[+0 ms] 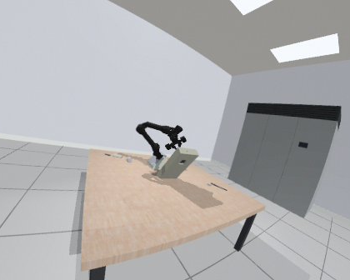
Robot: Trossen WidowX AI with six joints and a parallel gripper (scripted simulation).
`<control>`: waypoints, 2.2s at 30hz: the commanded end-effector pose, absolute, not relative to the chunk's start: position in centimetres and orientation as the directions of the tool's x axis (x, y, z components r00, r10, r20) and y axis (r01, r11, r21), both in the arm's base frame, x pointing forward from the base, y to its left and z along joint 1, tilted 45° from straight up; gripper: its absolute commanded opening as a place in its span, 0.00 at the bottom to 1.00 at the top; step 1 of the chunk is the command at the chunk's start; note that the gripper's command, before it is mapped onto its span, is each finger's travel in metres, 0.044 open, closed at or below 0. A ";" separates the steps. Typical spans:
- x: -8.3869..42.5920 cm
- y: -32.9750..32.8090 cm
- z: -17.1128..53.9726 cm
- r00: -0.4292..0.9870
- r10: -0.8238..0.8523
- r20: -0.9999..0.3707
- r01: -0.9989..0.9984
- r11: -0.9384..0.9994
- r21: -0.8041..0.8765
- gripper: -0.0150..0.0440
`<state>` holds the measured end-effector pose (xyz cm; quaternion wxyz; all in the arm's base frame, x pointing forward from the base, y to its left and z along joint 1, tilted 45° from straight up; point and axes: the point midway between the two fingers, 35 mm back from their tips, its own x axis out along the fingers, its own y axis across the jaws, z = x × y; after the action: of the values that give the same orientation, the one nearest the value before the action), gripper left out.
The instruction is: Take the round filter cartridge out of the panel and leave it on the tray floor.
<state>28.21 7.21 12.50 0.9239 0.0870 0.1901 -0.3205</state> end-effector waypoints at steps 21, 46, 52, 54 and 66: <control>24.4 3.8 8.6 0.729 -0.556 -0.399 0.626 0.777 0.060 0.25; 28.1 7.0 12.5 0.729 -0.556 -0.399 0.626 0.777 0.061 0.43; 28.6 7.8 13.4 0.729 -0.555 -0.400 0.627 0.777 0.063 0.52; 28.9 9.1 14.6 0.729 -0.554 -0.402 0.627 0.776 0.068 0.61; 27.6 9.4 13.9 0.605 -0.613 -0.509 0.514 0.788 -0.338 0.77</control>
<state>28.65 11.32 16.88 0.9188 0.0227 0.2386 -0.3135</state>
